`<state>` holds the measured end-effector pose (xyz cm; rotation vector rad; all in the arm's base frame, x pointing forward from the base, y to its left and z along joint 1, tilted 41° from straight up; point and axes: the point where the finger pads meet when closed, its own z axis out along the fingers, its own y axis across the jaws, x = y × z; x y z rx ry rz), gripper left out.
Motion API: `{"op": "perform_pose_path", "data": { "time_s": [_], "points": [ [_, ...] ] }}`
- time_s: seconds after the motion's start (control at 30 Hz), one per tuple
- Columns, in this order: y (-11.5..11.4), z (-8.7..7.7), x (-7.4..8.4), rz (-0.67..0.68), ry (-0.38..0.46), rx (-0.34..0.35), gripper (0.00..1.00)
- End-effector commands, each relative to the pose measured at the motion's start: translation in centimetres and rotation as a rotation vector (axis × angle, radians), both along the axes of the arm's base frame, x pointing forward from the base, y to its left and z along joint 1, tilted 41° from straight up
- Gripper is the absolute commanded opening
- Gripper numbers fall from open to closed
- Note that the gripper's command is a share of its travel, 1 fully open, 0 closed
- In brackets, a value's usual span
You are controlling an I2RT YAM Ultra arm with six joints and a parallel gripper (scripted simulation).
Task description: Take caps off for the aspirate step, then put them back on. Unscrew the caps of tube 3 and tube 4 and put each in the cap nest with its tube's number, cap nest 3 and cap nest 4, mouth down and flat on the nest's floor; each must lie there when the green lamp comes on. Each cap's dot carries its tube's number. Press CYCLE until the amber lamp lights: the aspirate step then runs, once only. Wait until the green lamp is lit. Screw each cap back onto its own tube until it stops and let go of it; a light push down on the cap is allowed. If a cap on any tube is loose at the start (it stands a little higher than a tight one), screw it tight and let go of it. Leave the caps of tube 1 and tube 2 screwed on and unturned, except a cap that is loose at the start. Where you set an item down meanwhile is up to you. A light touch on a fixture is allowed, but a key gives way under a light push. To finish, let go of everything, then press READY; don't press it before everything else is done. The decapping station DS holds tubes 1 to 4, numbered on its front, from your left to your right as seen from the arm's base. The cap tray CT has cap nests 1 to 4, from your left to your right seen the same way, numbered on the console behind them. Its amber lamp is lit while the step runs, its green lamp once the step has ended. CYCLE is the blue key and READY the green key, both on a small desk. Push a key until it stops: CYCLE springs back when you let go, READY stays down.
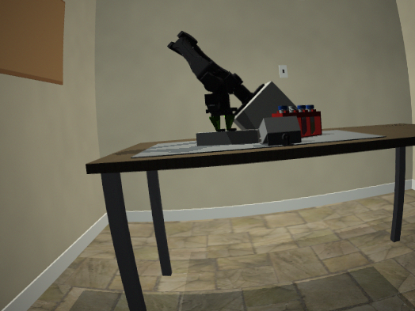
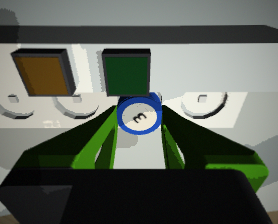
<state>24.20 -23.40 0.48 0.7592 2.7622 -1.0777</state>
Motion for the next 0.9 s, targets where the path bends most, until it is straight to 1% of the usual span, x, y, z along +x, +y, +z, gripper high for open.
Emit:
{"op": "perform_pose_path", "data": {
  "time_s": [0.0, 0.8, 0.83, 0.87],
  "points": [
    [-0.04, 0.14, 0.29, 0.007, -0.006, -0.003, 0.0],
    [-0.65, -0.52, 0.25, 0.007, -0.006, -0.003, 0.0],
    [-0.65, -0.52, 0.25, 0.007, -0.006, -0.003, 0.47],
    [-0.65, -0.51, 0.25, 0.007, -0.006, -0.003, 0.47]
  ]
}}
